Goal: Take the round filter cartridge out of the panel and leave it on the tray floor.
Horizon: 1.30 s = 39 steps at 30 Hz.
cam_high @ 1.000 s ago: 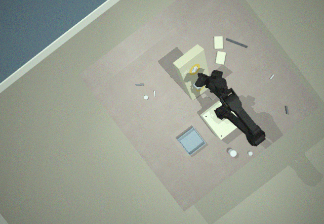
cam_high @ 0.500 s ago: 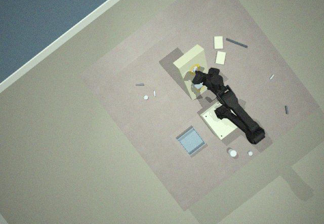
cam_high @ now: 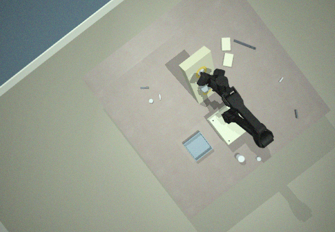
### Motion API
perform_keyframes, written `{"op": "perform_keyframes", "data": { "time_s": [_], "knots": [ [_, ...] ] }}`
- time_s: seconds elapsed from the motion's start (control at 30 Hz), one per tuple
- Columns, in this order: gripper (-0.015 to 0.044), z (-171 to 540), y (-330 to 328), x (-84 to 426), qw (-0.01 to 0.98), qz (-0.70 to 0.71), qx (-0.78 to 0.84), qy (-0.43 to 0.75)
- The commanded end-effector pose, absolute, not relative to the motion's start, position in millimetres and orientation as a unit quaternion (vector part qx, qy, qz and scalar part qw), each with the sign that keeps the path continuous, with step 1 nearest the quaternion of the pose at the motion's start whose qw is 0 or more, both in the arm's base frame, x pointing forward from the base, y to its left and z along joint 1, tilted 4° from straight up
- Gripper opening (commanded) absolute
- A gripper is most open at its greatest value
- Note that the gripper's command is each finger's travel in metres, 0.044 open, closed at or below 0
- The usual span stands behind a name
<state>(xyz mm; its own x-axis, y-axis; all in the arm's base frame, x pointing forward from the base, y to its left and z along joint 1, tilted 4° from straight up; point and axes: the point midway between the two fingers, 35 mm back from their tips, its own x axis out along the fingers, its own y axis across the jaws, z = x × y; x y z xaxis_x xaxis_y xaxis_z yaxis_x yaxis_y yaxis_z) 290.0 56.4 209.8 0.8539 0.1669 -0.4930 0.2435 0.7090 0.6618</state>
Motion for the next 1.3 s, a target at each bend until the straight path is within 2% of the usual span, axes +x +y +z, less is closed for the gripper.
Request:
{"op": "perform_keyframes", "data": {
  "time_s": [0.0,1.27],
  "knots": [
    [0.0098,205.2,55.8,289.9,0.883,-0.025,0.382,0.272],
    [0.0098,205.0,56.5,293.2,0.883,-0.025,0.382,0.272]
  ]
}}
